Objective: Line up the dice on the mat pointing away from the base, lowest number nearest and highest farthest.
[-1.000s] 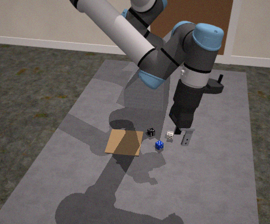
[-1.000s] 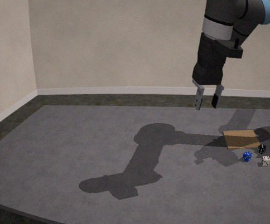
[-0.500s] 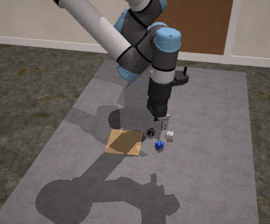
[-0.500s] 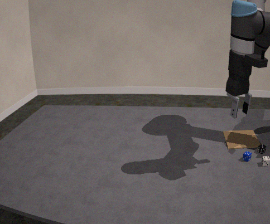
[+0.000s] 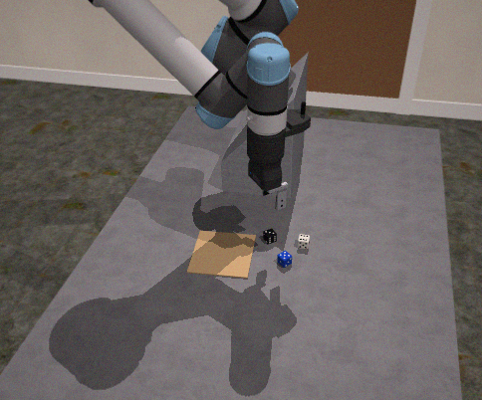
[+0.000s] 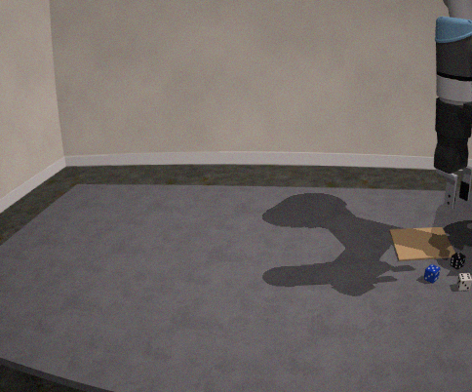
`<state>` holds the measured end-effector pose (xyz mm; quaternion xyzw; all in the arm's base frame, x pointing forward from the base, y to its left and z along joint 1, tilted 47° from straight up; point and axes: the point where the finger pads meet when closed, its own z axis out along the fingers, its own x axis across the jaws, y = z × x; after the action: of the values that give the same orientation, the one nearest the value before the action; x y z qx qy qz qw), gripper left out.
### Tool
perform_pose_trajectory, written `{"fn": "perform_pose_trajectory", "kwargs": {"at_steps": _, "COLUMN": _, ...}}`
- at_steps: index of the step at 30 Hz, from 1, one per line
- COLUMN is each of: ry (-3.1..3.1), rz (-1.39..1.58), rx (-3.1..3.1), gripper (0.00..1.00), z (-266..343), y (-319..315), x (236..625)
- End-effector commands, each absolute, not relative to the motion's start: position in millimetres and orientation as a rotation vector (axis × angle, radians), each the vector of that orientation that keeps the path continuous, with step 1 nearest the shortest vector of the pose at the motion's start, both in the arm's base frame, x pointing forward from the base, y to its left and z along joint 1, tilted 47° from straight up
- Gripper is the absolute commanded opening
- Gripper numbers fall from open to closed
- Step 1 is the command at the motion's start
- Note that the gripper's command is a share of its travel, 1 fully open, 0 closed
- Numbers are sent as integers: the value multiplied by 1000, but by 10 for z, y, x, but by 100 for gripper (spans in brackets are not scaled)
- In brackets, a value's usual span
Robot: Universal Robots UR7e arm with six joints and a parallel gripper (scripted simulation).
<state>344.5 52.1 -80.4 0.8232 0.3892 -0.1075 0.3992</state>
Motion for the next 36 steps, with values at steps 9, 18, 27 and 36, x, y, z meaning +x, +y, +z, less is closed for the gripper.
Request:
{"fn": "perform_pose_trajectory", "kwargs": {"at_steps": 9, "ry": 1027, "rz": -300, "rx": 2103, "gripper": 100, "z": -737, "y": 359, "x": 3130}}
{"fn": "perform_pose_trajectory", "kwargs": {"at_steps": 18, "ry": 1030, "rz": -300, "rx": 2103, "gripper": 100, "z": -733, "y": 354, "x": 3115}}
{"fn": "perform_pose_trajectory", "kwargs": {"at_steps": 27, "ry": 1029, "rz": -299, "rx": 2103, "gripper": 100, "z": -734, "y": 357, "x": 3122}}
{"fn": "perform_pose_trajectory", "kwargs": {"at_steps": 36, "ry": 1030, "rz": -305, "rx": 2103, "gripper": 100, "z": -754, "y": 336, "x": 3112}}
